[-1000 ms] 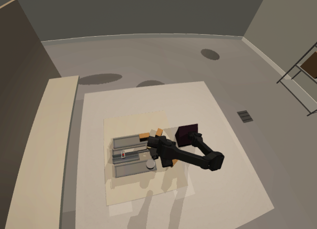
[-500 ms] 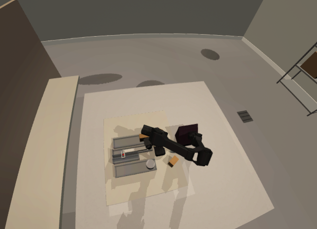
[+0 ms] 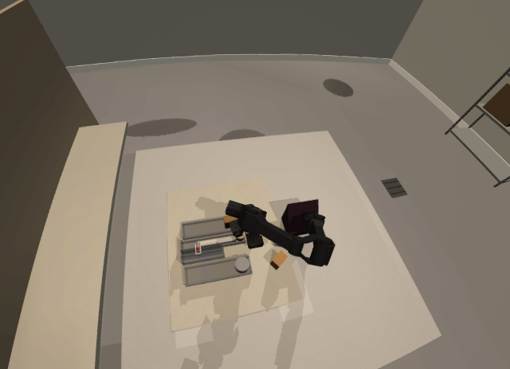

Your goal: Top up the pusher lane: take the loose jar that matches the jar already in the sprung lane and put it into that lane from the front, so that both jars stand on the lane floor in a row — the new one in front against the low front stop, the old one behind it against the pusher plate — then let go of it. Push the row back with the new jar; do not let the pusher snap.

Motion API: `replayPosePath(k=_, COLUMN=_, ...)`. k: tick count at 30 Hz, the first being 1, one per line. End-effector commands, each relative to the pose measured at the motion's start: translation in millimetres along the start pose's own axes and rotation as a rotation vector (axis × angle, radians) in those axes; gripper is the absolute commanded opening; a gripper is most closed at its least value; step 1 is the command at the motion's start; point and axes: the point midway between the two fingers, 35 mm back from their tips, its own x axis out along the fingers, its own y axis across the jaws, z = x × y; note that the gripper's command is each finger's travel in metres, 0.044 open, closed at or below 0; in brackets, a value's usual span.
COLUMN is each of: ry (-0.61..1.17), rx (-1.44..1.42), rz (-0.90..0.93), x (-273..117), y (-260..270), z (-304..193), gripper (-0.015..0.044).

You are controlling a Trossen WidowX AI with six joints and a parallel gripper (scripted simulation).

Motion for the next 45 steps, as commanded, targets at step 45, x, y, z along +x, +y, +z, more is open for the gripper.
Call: replayPosePath(k=45, ry=-0.004, rx=0.007, rz=0.005, x=5, y=1, z=21, gripper=0.0000)
